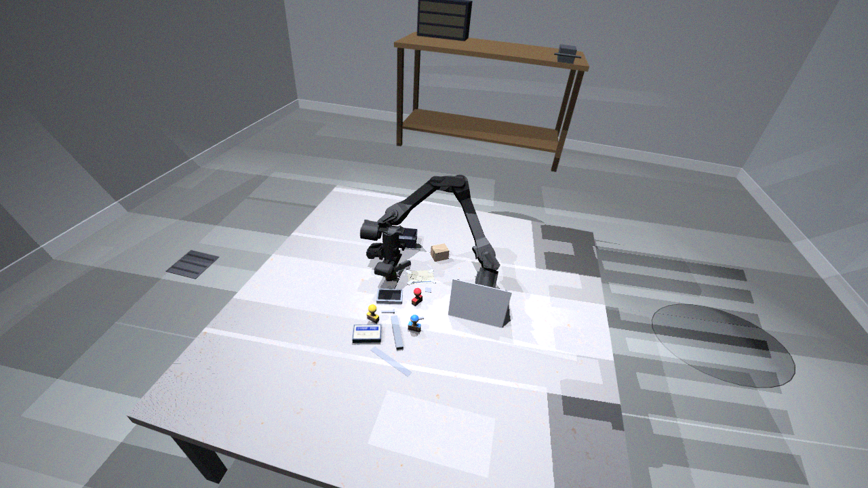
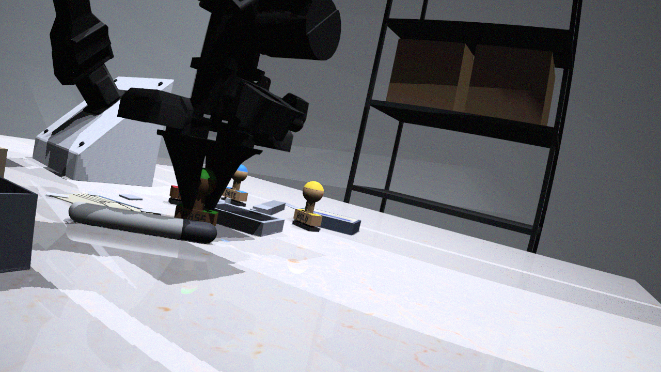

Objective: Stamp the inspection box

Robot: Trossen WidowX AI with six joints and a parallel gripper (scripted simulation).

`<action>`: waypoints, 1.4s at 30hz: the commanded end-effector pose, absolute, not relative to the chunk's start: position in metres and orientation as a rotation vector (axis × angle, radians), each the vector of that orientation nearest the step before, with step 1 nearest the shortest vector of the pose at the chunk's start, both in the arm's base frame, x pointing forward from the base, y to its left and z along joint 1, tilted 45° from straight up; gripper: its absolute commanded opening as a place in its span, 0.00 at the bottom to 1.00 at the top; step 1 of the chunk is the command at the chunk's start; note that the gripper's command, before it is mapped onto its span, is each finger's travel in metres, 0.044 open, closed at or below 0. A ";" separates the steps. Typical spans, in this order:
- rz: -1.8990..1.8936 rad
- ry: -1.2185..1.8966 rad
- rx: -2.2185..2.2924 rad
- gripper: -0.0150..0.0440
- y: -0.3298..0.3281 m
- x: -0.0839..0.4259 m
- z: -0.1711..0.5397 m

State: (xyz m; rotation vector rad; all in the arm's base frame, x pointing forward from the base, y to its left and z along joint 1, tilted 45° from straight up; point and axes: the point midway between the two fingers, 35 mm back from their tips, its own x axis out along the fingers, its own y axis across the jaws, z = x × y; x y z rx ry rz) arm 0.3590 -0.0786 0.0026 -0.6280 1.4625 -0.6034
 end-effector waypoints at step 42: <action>-0.603 1.463 -0.622 0.25 -0.062 0.360 0.017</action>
